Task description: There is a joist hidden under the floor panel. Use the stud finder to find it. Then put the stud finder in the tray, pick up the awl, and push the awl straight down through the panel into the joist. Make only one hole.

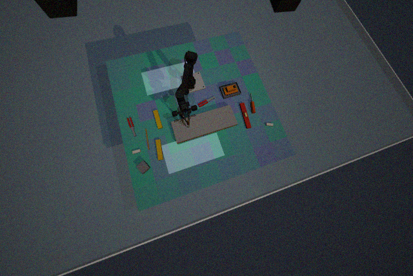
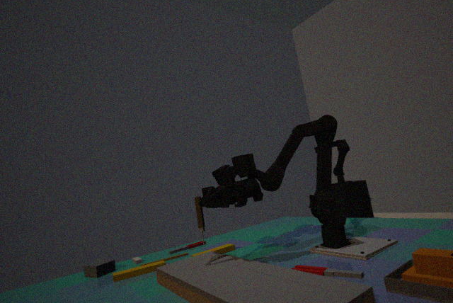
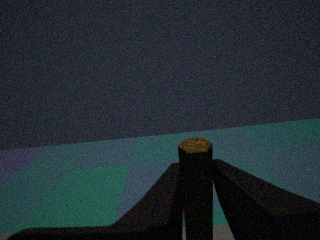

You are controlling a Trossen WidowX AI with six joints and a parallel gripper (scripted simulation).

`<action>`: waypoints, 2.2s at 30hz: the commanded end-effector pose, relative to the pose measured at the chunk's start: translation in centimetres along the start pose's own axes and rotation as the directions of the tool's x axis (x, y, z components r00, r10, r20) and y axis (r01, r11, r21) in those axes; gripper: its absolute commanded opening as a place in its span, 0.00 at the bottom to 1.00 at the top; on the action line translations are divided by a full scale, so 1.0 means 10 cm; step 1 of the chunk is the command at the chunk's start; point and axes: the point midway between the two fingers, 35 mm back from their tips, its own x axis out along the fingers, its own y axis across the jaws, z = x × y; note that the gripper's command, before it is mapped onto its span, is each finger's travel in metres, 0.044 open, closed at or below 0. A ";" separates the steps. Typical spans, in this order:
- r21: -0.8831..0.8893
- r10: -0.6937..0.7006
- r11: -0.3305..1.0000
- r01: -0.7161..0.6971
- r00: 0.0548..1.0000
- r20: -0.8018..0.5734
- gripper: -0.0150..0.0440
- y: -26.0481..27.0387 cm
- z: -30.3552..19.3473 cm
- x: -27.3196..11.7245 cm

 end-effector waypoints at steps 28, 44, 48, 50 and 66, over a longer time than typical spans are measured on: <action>-0.005 -0.003 1.000 0.003 1.000 -0.001 0.25 -0.01 -0.21 0.02; -0.005 -0.003 1.000 0.003 1.000 -0.001 0.25 0.00 -0.31 0.03; -0.005 -0.003 1.000 0.003 1.000 -0.001 0.25 -0.01 -0.36 0.03; -0.005 -0.003 1.000 0.003 1.000 -0.001 0.25 -0.01 -0.39 0.04; -0.004 -0.003 1.000 0.003 1.000 -0.002 0.25 0.00 -0.65 0.05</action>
